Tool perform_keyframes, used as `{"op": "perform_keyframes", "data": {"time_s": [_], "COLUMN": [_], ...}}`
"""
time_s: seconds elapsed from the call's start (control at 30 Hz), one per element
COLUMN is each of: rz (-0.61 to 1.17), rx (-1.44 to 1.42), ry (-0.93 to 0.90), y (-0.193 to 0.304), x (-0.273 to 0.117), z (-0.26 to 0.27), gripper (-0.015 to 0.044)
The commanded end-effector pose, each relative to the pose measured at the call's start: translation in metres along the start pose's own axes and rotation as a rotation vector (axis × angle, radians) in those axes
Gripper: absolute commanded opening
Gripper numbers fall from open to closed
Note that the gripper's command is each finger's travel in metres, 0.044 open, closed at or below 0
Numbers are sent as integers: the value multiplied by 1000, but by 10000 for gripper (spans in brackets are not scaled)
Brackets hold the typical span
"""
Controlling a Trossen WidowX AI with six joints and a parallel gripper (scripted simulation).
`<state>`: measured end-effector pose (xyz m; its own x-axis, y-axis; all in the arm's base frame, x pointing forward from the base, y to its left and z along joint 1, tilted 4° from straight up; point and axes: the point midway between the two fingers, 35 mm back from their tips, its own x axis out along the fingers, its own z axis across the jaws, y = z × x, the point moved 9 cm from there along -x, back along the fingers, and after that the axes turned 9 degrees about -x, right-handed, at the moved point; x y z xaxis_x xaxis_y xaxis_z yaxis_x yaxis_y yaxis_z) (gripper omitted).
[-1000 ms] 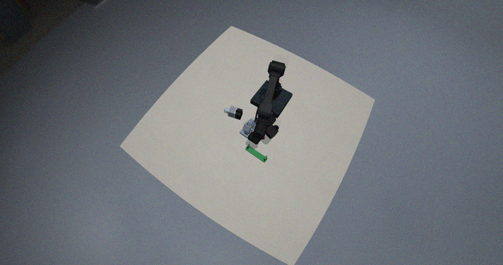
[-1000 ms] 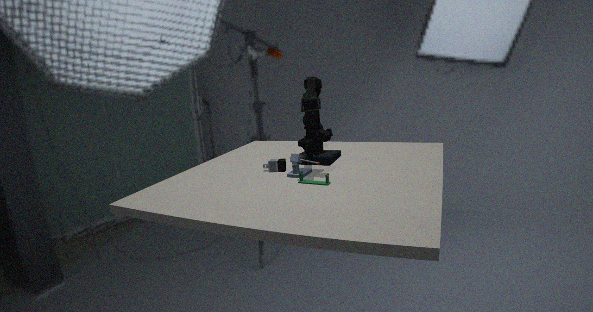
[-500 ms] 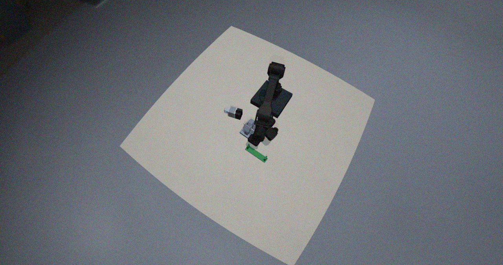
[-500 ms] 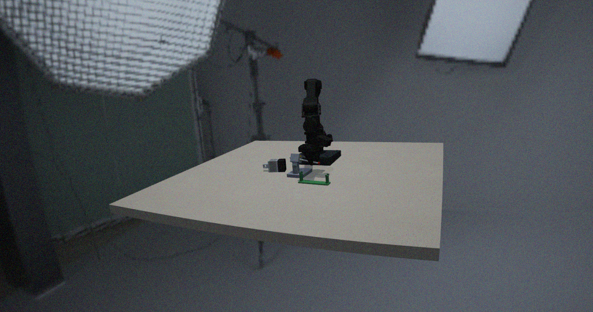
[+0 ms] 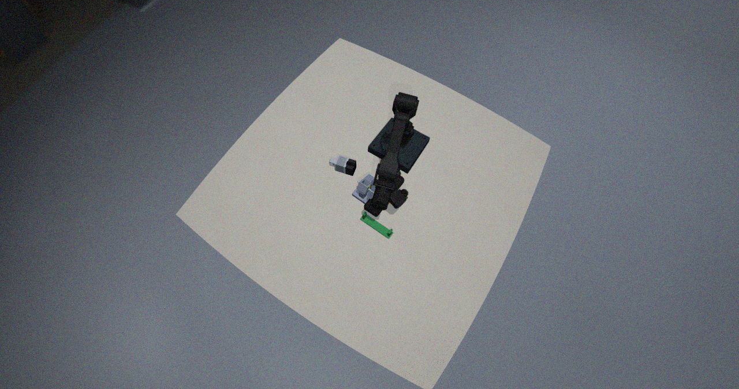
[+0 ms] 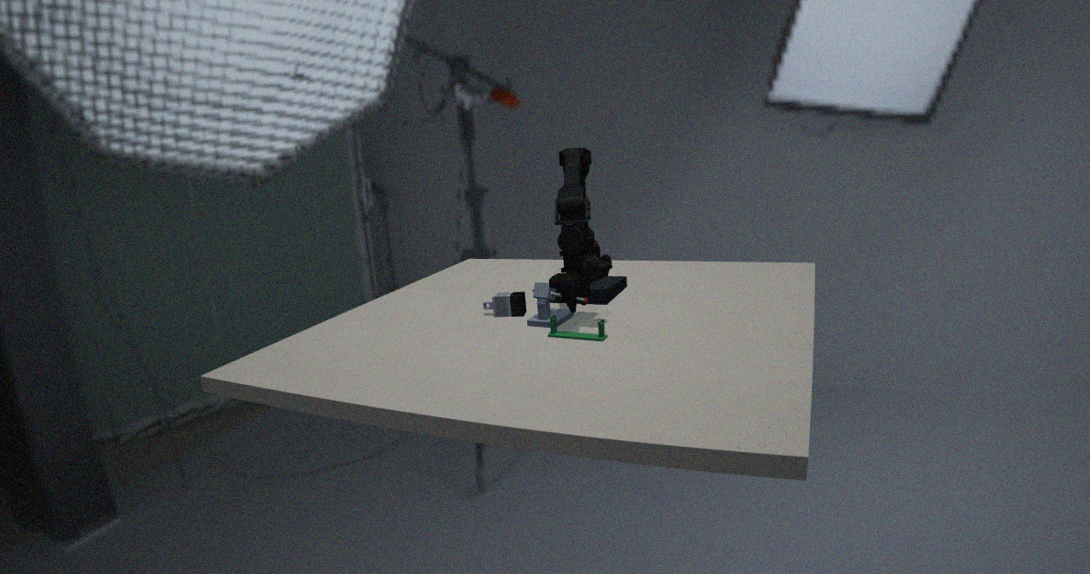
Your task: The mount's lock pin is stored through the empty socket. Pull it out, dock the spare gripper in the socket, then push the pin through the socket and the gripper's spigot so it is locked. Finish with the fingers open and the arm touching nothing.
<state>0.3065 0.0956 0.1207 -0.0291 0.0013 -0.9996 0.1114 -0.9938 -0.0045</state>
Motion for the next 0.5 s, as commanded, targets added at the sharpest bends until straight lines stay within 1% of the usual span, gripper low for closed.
{"op": "perform_keyframes", "data": {"time_s": [0.0, 0.1, 0.47], "rz": [4, 4, 4], "rx": [1, 1, 1], "ry": [-7, -7, -7], "y": [0, 0, 0], "x": [3, 3, 3], "z": [0, 0, 0], "gripper": [300, 300, 11]}}
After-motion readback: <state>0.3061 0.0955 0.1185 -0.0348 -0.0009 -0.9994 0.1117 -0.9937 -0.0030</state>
